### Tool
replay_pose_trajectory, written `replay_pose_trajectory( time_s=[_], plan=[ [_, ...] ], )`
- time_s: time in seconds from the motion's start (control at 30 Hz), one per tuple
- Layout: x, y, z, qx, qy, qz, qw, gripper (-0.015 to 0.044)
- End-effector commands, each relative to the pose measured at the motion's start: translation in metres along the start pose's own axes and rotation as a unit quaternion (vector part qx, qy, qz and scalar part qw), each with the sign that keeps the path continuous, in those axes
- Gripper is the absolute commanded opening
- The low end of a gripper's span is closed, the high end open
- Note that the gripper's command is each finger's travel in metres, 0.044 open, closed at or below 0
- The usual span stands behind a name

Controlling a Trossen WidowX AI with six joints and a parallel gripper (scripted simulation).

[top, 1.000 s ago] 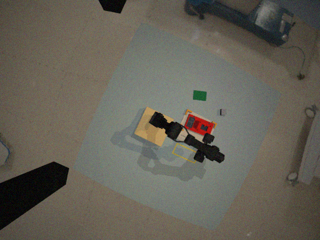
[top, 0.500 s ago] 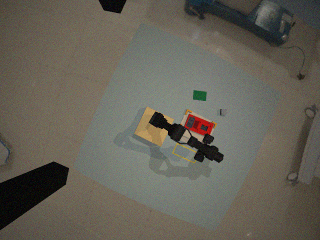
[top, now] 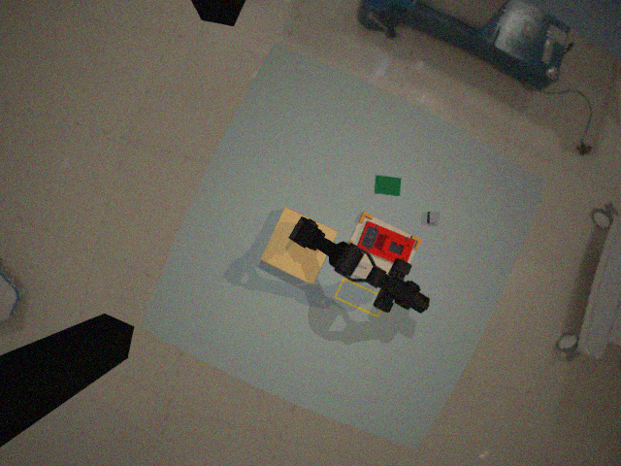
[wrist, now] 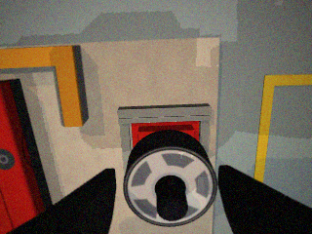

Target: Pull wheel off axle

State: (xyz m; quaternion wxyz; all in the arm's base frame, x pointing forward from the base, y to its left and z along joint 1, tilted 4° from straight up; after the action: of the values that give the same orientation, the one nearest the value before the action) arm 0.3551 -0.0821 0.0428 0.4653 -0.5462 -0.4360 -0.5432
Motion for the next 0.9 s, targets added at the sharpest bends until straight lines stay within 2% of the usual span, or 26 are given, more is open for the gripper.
replay_pose_trajectory(
  time_s=[0.0, 0.17, 0.37, 0.87],
  plan=[
    [0.0002, 0.0, 0.0, 0.0, 0.0, 0.0, 1.0, 0.0195],
    [0.0002, 0.0, 0.0, 0.0, 0.0, 0.0, 1.0, 0.0161],
    [0.0013, 0.0001, 0.0, 0.0, 0.0, 0.0, 1.0, 0.0004],
    [0.0062, 0.0004, 0.0001, 0.0, 0.0, 0.0, 1.0, 0.0]
  ],
)
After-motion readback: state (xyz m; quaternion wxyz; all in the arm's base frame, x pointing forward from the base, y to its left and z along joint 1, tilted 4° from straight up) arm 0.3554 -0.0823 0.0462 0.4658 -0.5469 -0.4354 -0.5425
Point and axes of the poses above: the point midway between the two fingers, 35 mm back from their tips, its own x axis back along the fingers, its own z axis across the jaws, y = z × x, the point moved 6 cm from there along x, back along the fingers, and after that the axes turned 3 degrees about -x, right-handed, at the moved point
